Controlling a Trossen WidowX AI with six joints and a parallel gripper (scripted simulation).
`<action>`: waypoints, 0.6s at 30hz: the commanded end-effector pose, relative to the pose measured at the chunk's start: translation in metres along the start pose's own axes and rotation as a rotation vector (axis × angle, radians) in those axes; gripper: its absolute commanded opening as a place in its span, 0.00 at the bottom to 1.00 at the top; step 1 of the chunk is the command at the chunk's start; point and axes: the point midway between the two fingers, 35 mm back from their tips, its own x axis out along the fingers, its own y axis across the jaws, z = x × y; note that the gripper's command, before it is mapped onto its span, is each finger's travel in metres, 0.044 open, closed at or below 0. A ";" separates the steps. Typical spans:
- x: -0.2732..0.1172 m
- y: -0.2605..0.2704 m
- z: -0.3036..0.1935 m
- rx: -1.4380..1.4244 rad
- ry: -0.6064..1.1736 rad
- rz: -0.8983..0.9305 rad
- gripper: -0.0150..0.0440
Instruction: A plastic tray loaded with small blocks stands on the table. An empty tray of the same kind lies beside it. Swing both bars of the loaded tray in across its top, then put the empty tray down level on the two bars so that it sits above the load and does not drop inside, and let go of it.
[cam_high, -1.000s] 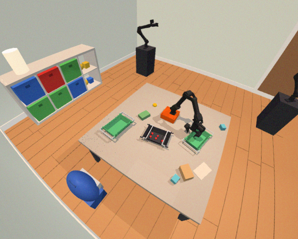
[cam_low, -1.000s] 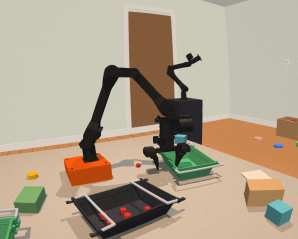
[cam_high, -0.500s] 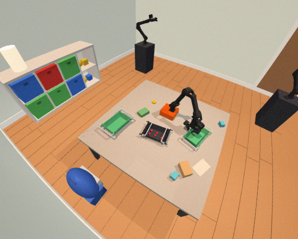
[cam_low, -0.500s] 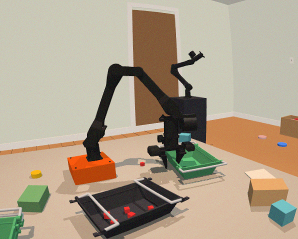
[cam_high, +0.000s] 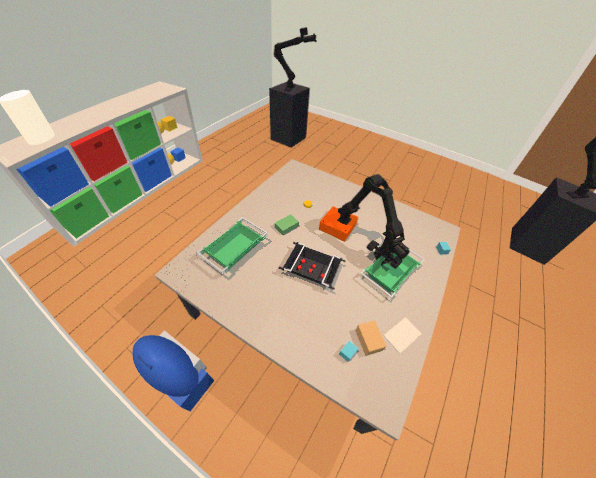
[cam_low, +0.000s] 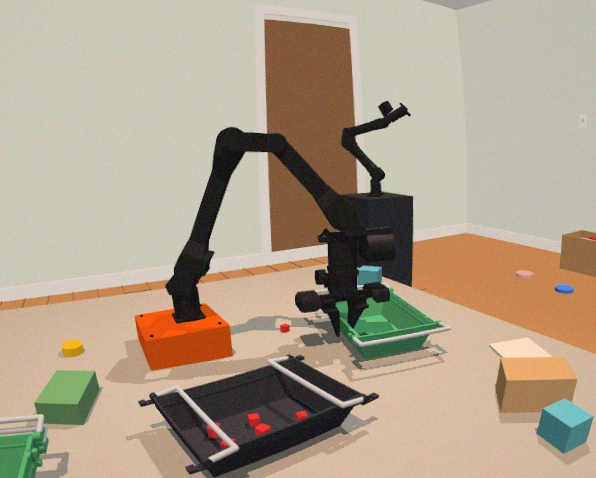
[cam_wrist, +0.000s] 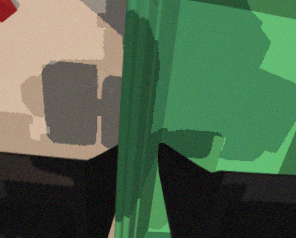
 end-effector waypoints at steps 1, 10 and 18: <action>0.000 0.001 0.001 0.000 -0.003 0.005 0.38; -0.003 0.001 0.001 0.000 -0.003 0.005 0.28; -0.053 -0.002 0.000 0.000 -0.003 0.005 0.25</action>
